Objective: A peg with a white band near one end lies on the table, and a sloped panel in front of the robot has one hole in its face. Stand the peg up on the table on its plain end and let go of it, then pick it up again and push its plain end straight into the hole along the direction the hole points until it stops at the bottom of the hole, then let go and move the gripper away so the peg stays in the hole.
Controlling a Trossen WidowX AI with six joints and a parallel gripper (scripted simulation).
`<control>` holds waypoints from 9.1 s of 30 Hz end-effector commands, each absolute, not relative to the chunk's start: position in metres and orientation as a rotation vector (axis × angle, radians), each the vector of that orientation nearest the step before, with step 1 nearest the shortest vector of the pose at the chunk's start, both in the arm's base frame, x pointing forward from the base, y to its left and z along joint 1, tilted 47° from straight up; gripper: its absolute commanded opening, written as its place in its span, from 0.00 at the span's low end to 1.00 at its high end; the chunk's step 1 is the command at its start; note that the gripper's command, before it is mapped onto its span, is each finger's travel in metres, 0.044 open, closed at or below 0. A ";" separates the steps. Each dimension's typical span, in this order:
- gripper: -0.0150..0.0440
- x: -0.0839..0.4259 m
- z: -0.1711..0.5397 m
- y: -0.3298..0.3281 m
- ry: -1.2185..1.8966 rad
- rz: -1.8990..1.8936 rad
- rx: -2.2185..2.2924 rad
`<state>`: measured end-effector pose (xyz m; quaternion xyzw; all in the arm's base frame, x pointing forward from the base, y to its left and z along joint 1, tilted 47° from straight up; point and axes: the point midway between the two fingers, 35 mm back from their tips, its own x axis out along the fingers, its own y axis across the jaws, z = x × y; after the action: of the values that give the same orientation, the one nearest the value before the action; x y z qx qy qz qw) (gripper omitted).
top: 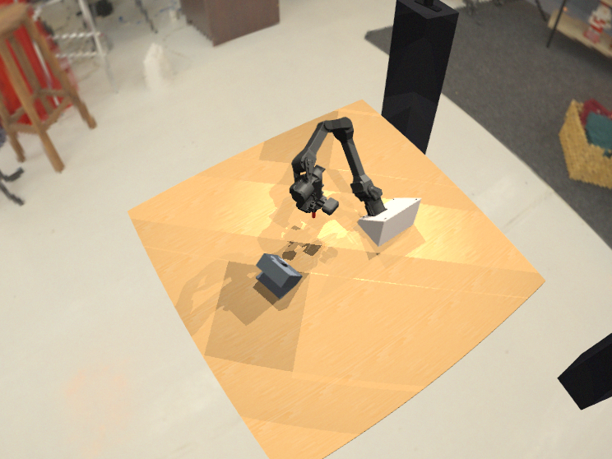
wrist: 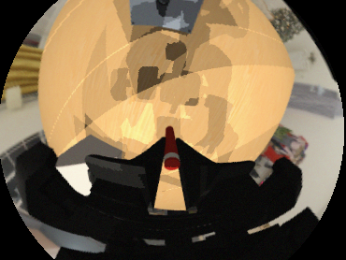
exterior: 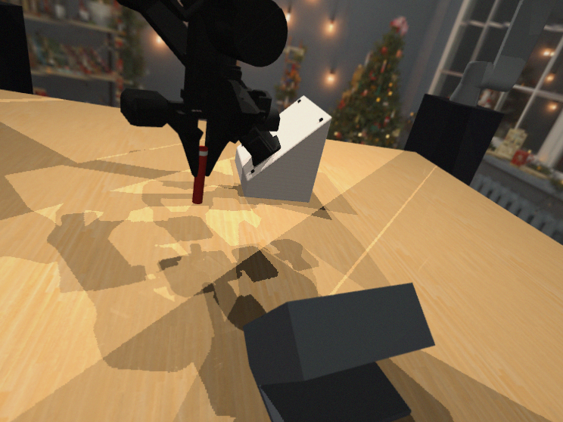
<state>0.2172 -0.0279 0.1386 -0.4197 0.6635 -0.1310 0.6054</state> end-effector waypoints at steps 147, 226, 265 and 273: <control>0.25 0.295 0.084 0.054 0.784 0.093 -1.080; 0.25 0.357 0.056 0.046 0.607 0.098 -1.103; 0.25 0.363 0.052 0.045 0.610 0.093 -1.103; 0.25 0.366 0.050 0.045 0.610 0.093 -1.103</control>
<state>0.3641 0.0443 0.0515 -0.5146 0.2859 0.0403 0.8073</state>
